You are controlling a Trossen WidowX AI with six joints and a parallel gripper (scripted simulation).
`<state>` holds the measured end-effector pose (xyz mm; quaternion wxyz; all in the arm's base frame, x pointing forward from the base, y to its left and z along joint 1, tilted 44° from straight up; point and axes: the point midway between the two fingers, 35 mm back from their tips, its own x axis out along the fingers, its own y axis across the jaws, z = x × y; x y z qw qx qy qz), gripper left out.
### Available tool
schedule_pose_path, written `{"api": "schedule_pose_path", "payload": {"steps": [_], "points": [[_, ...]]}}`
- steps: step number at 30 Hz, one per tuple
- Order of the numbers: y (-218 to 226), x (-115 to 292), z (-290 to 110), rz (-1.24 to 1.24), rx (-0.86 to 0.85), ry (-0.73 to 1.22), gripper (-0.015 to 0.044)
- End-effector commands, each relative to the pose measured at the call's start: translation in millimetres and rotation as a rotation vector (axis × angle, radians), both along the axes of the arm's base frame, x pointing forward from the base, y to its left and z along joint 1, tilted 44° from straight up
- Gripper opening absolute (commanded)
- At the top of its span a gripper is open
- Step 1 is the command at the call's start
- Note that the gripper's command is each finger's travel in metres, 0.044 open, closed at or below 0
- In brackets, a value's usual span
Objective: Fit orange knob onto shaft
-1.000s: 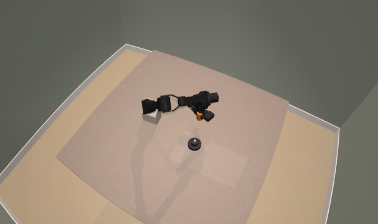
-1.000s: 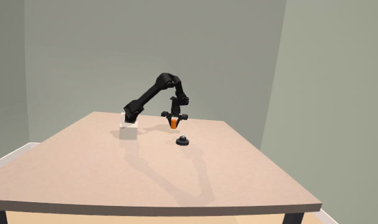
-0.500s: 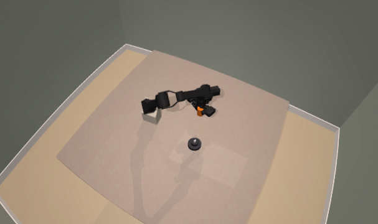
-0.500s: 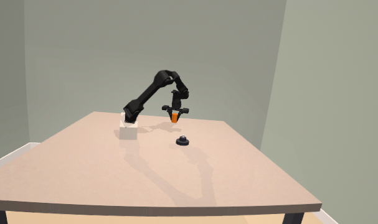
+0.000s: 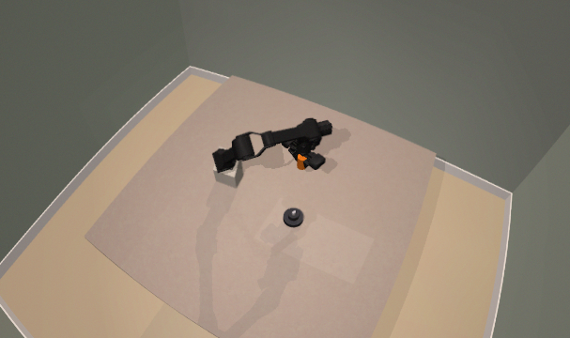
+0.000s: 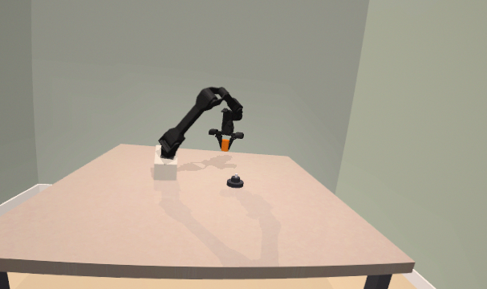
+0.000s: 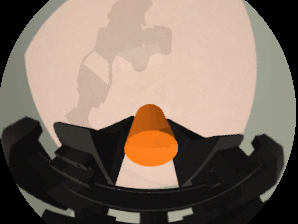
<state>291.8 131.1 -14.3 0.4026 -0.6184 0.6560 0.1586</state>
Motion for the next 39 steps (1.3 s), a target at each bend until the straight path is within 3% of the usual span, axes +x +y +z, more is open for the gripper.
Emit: {"api": "schedule_pose_path", "payload": {"steps": [1,39], "points": [[3,2,5,-0.003,0.009,-0.01,0.0],[-91,42,54,0.001,0.029,-0.004,0.0]]}}
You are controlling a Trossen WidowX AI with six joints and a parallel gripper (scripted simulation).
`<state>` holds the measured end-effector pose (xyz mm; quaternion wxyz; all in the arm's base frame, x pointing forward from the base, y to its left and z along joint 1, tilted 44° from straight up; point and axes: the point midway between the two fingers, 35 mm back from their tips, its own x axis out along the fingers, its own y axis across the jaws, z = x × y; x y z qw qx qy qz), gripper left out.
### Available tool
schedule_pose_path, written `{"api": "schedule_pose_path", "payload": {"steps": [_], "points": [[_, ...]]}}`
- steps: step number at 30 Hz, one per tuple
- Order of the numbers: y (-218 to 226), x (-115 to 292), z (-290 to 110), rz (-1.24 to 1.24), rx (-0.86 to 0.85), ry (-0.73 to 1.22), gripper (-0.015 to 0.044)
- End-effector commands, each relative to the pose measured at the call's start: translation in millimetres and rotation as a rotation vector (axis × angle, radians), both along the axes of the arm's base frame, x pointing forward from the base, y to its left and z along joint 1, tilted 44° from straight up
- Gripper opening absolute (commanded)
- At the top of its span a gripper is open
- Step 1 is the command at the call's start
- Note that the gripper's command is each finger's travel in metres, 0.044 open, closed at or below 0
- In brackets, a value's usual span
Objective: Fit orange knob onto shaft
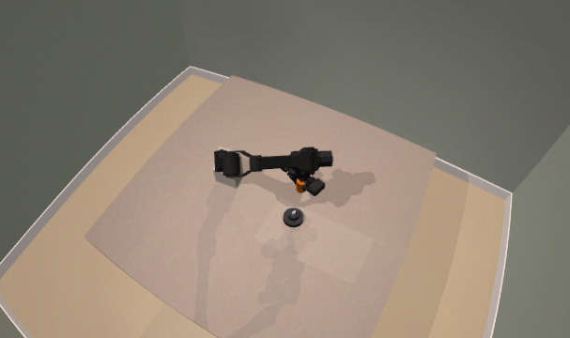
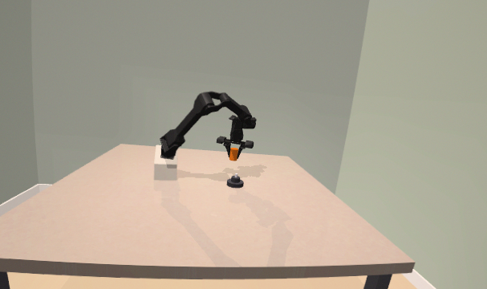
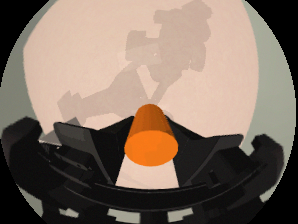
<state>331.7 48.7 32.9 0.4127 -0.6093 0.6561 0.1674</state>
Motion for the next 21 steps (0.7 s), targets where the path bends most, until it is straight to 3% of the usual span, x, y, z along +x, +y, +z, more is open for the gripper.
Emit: {"api": "schedule_pose_path", "payload": {"steps": [1,21], "points": [[-11,3,8,0.009,-0.004,-0.005,0.0],[-68,9,37,0.006,-0.031,-0.013,0.0]]}}
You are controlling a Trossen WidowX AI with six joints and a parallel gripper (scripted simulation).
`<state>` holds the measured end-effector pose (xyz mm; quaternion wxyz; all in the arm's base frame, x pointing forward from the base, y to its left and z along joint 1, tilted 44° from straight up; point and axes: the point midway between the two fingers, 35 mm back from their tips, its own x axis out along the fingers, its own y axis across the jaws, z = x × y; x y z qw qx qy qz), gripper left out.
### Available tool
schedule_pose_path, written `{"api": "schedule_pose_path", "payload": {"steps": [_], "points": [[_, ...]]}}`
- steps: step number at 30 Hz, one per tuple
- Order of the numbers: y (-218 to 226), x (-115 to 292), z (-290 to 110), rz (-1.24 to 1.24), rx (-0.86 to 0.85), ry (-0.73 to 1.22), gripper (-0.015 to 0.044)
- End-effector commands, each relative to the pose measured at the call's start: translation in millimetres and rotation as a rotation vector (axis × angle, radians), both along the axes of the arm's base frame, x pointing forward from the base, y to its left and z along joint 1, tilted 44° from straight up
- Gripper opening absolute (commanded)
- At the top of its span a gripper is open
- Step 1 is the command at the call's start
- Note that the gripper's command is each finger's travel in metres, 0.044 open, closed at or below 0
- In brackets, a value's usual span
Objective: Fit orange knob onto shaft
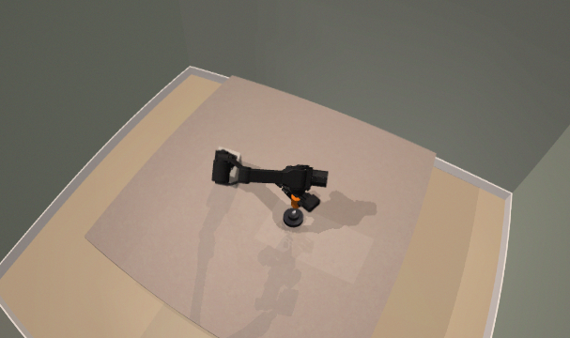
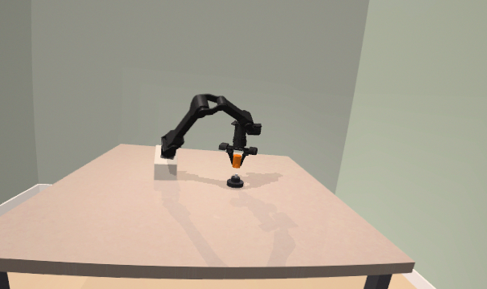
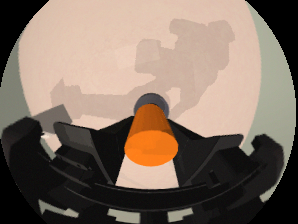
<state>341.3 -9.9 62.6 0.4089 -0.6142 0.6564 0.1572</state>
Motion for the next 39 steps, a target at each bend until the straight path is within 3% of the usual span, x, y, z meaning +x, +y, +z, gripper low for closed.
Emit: {"api": "schedule_pose_path", "payload": {"steps": [1,16,39], "points": [[-12,0,8,0.006,-0.01,-0.004,0.0],[-34,2,-8,0.002,-0.014,-0.008,0.0],[-32,5,-4,-0.005,-0.013,-0.014,0.0]]}}
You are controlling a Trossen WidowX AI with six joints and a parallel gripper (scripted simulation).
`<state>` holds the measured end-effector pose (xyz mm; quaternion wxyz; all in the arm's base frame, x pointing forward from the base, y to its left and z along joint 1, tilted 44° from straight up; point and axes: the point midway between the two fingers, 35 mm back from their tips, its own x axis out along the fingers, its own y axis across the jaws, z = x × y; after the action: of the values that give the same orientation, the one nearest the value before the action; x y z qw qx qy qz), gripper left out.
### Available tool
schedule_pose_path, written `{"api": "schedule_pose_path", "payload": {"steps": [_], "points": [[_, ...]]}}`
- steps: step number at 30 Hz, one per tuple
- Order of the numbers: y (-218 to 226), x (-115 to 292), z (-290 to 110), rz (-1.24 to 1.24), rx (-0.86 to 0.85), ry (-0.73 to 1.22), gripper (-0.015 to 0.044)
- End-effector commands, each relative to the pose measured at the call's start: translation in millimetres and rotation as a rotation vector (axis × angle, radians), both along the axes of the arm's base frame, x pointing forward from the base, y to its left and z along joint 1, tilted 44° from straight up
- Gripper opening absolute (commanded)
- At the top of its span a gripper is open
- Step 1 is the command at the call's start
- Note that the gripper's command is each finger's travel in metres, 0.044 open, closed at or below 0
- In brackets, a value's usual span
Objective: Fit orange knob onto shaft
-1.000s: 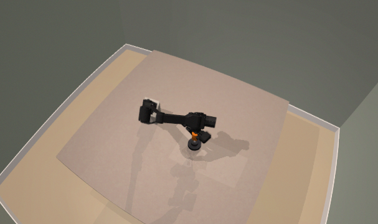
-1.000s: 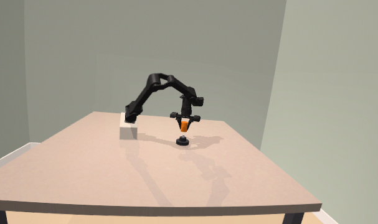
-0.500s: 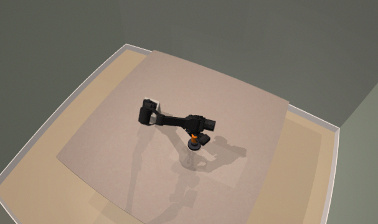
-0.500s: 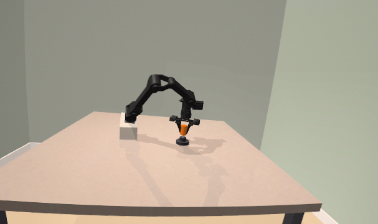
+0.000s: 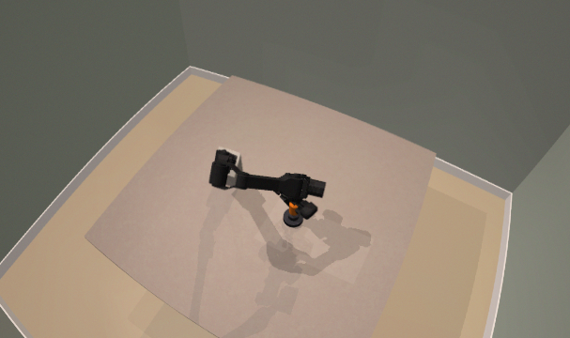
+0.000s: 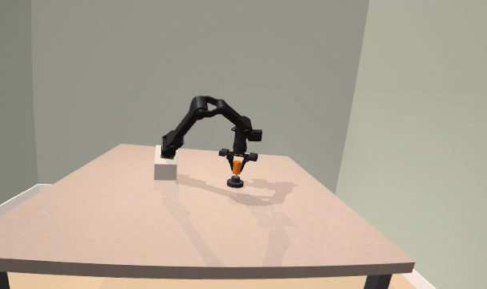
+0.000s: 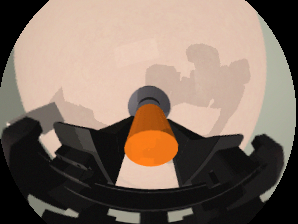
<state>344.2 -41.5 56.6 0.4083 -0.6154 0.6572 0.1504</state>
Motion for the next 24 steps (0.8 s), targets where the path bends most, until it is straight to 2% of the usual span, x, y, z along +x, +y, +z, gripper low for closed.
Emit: {"api": "schedule_pose_path", "payload": {"steps": [1,24], "points": [[-1.0,1.4,1.8,0.0,-0.002,-0.007,0.0],[-2.5,-0.4,-2.1,0.0,-0.002,-0.007,0.0]]}}
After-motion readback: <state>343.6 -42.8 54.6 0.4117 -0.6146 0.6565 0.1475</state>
